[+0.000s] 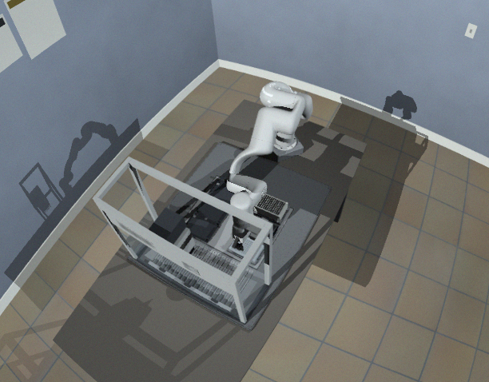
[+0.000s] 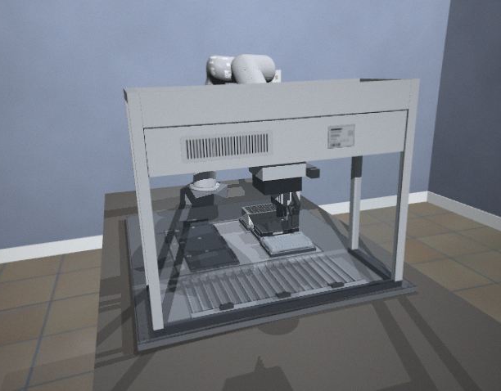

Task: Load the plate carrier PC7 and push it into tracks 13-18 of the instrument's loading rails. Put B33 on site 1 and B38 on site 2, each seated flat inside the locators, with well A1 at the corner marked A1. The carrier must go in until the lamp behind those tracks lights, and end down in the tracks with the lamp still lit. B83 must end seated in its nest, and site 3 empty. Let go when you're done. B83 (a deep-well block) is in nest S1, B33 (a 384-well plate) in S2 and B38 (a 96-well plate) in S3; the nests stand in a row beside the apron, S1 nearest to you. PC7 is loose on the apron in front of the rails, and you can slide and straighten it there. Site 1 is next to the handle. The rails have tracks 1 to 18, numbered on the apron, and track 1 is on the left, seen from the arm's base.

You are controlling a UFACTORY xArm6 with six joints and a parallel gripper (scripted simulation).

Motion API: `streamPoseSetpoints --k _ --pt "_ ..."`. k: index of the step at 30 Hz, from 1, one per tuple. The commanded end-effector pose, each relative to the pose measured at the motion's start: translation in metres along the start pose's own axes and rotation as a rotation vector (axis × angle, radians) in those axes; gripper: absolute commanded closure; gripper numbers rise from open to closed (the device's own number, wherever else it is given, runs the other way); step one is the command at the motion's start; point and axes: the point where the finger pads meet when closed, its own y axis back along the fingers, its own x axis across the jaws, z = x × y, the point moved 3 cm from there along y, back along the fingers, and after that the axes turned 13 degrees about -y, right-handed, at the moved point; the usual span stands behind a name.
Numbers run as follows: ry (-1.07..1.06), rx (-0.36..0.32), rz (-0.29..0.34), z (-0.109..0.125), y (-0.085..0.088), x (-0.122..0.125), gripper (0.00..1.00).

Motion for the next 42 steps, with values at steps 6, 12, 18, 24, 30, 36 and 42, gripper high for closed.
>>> streamPoseSetpoints --k 6,12,18,24,30,36,42 --pt "0.0 0.002 0.005 -0.001 -0.01 0.002 0.0" --pt "0.0 0.002 0.005 -0.001 -0.02 0.002 0.0" --pt "0.0 0.002 0.005 -0.001 -0.03 0.002 0.0" --pt "0.0 0.002 0.005 -0.001 -0.037 0.002 0.0" --pt "0.0 0.002 0.005 -0.001 -0.039 0.002 0.0" --pt "0.0 0.002 0.005 -0.001 -0.039 0.002 0.0" --pt "0.0 0.002 0.005 -0.001 -0.041 0.002 0.0"
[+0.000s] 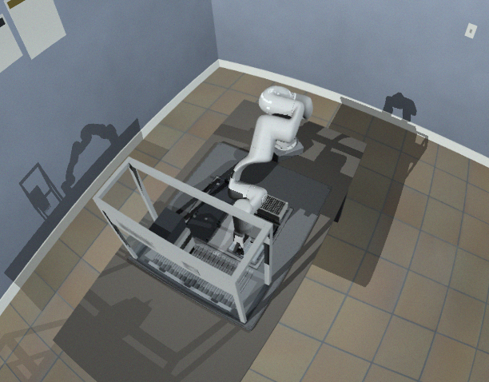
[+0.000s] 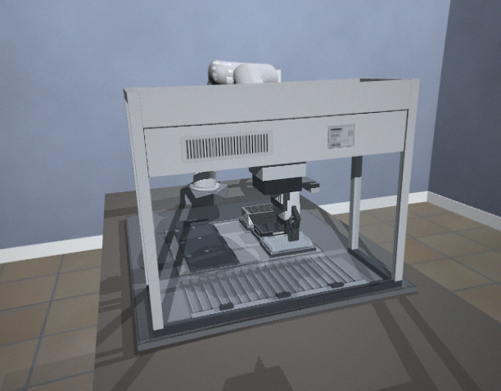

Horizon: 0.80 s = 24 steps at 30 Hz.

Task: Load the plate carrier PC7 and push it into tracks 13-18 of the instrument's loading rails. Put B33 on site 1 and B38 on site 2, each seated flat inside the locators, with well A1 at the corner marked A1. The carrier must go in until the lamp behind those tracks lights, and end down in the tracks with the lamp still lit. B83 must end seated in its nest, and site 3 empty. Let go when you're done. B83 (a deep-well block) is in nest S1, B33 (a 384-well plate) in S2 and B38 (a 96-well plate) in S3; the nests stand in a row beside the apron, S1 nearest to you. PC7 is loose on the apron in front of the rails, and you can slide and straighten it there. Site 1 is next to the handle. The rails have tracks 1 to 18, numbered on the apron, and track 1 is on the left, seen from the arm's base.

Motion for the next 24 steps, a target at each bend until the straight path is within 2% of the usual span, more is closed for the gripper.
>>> streamPoseSetpoints --k 1,24 --pt "0.0 0.002 0.005 -0.001 0.0 0.001 0.0" --pt "0.0 0.002 0.005 -0.001 -0.014 0.001 0.0"
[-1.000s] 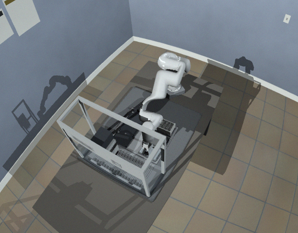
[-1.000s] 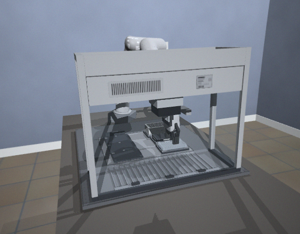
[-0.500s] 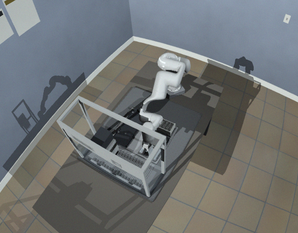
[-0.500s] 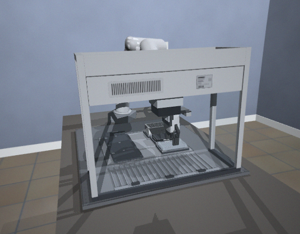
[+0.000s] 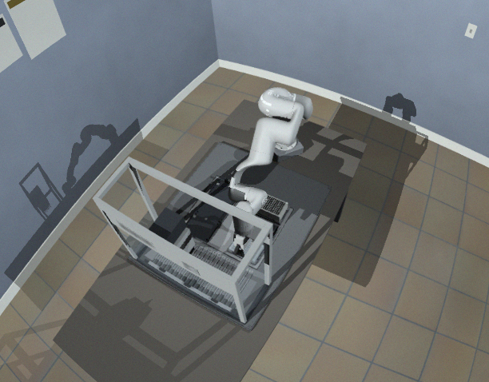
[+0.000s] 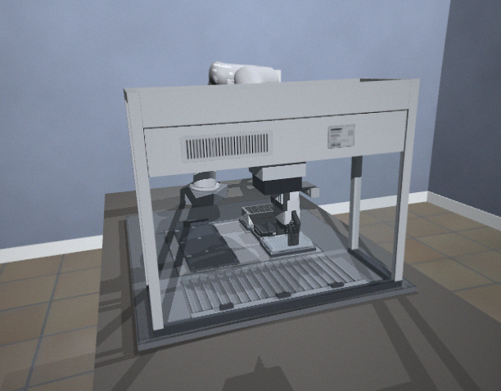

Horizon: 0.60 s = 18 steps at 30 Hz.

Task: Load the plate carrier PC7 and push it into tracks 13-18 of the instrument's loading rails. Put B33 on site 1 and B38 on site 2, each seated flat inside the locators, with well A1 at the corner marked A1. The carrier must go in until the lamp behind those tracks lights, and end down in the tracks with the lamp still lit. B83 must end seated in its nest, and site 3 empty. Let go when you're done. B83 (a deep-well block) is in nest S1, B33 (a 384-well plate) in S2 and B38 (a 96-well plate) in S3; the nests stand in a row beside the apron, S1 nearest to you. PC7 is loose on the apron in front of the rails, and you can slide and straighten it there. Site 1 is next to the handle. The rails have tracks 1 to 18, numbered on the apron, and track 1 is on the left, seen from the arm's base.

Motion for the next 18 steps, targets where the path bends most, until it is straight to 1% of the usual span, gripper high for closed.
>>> streamPoseSetpoints --k 1,18 --pt "0.0 0.002 0.005 -0.0008 -0.0007 0.0016 0.0" --pt "0.0 0.002 0.005 -0.0008 -0.0034 0.0017 0.0"
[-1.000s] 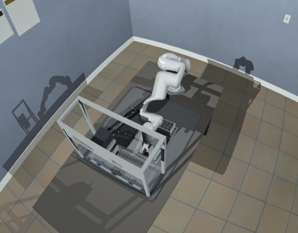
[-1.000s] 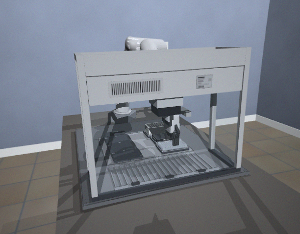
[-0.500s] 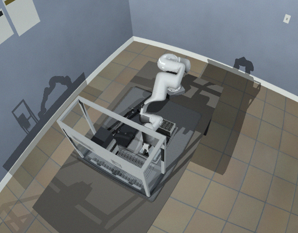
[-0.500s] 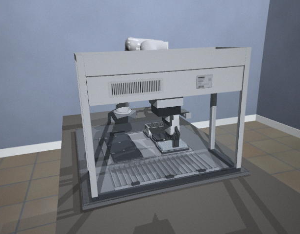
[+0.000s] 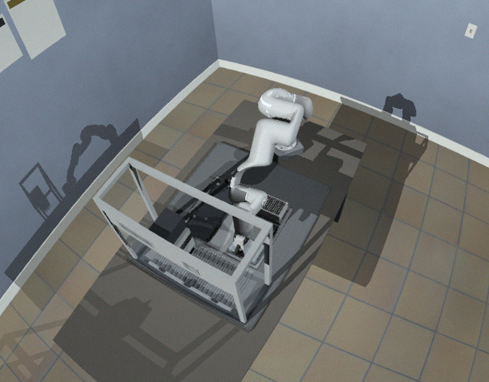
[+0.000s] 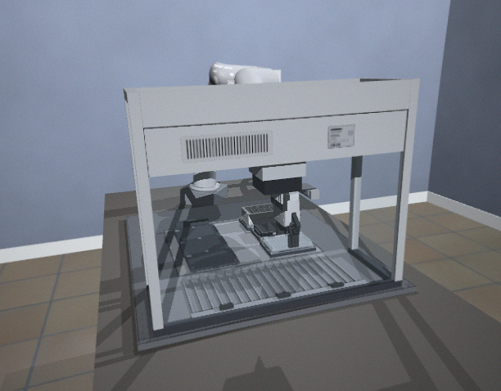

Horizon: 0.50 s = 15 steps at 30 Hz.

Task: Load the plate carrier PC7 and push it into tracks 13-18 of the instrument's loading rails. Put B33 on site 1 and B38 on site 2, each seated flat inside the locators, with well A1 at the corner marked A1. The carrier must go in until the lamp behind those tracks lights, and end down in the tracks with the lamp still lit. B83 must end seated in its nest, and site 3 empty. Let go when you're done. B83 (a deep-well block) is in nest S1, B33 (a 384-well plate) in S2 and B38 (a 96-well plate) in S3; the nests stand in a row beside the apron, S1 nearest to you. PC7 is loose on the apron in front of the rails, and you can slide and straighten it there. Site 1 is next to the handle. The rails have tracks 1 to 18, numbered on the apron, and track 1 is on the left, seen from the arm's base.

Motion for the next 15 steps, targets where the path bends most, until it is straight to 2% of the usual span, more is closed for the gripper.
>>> streamPoseSetpoints --k 1,5,6,15 --pt "0.0 0.002 0.005 -0.0008 0.0024 0.0016 0.0" --pt "0.0 0.002 0.005 -0.0008 0.0024 0.0016 0.0" --pt "0.0 0.002 0.005 -0.0008 0.003 0.0016 1.0" --pt "0.0 0.002 0.005 -0.0008 0.003 0.0016 1.0"
